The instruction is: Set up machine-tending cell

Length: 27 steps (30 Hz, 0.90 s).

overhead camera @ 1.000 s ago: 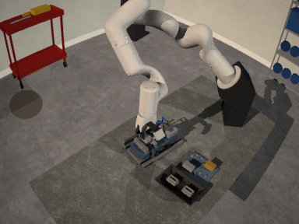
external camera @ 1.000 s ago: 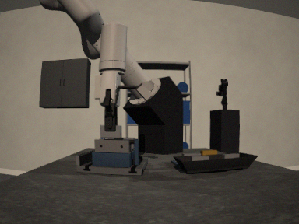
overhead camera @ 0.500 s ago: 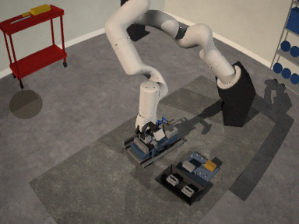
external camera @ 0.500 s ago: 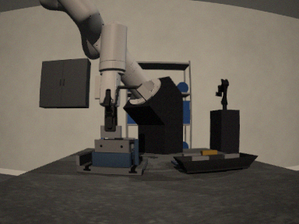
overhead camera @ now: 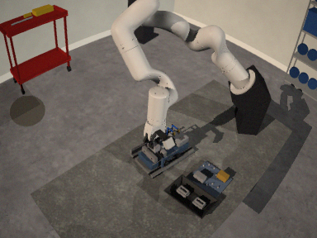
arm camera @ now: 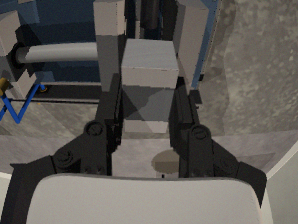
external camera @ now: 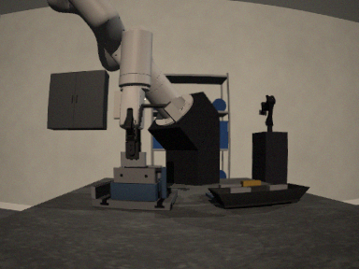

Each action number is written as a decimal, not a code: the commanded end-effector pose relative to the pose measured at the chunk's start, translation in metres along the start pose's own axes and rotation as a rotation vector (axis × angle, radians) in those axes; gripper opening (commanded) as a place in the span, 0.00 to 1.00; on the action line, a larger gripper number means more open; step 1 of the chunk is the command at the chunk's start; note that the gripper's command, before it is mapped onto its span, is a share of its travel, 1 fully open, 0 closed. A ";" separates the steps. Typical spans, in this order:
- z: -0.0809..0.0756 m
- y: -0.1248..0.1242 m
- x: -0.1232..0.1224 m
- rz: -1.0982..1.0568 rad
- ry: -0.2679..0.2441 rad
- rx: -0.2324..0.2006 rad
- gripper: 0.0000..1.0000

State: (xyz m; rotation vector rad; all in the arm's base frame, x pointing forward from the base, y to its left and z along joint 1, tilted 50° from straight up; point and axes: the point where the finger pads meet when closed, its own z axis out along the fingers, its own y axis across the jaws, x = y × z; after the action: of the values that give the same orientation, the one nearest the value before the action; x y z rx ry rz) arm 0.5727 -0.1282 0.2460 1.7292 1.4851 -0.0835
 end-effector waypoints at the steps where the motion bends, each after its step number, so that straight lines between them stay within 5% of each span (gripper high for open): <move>1: 0.001 0.001 0.000 0.000 0.000 -0.001 0.00; 27: 0.010 0.000 0.000 0.000 0.000 -0.001 0.00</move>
State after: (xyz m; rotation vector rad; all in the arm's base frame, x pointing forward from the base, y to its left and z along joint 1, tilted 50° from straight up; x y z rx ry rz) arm 0.5768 -0.1334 0.2400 1.7292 1.4852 -0.0836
